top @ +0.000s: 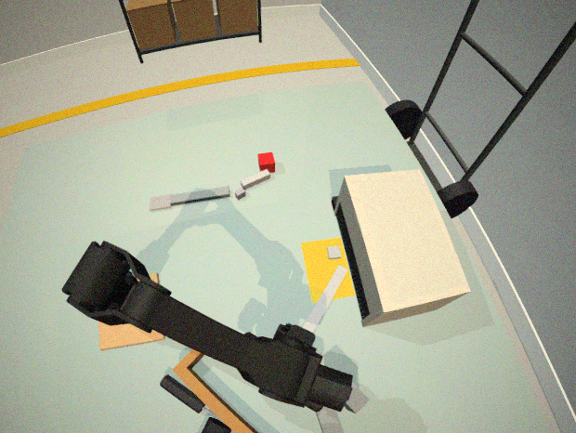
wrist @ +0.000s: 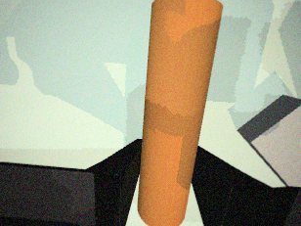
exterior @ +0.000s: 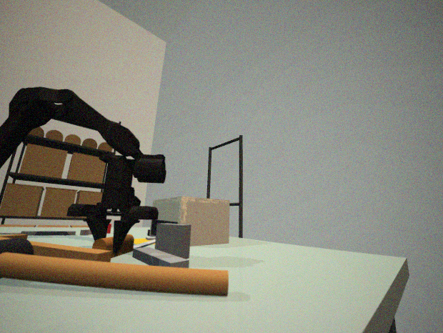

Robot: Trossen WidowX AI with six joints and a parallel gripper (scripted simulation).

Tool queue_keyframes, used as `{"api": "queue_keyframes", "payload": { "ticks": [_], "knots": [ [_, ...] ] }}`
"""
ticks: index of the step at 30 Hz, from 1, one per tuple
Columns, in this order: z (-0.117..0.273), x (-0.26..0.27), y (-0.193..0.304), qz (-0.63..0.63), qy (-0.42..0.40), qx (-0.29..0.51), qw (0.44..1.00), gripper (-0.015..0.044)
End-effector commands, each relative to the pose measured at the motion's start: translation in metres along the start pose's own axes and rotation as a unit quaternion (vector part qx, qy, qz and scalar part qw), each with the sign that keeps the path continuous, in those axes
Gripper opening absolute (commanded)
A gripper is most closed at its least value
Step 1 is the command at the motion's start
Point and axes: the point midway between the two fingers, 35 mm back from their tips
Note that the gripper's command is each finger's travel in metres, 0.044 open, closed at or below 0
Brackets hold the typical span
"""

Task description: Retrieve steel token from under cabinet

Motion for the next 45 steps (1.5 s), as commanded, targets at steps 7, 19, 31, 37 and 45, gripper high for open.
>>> {"api": "queue_keyframes", "payload": {
  "ticks": [7,19,31,37,45],
  "knots": [
    [0.001,-0.001,0.006,-0.001,0.0,0.0,1.0,0.0],
    [0.019,0.001,0.008,-0.001,-0.001,0.0,1.0,0.0],
    [0.023,0.001,0.012,0.0,-0.001,0.0,1.0,0.0],
    [0.023,-0.005,0.016,0.0,-0.001,0.0,1.0,0.0],
    [0.024,-0.013,0.02,0.0,-0.001,0.0,1.0,0.0]
  ]
}}
Point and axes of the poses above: the point midway between the two fingers, 35 mm back from their tips, its own z axis back along the fingers, its own x axis across the jaws, y = z × x, and after that the axes turned 13 degrees about -z, right-handed
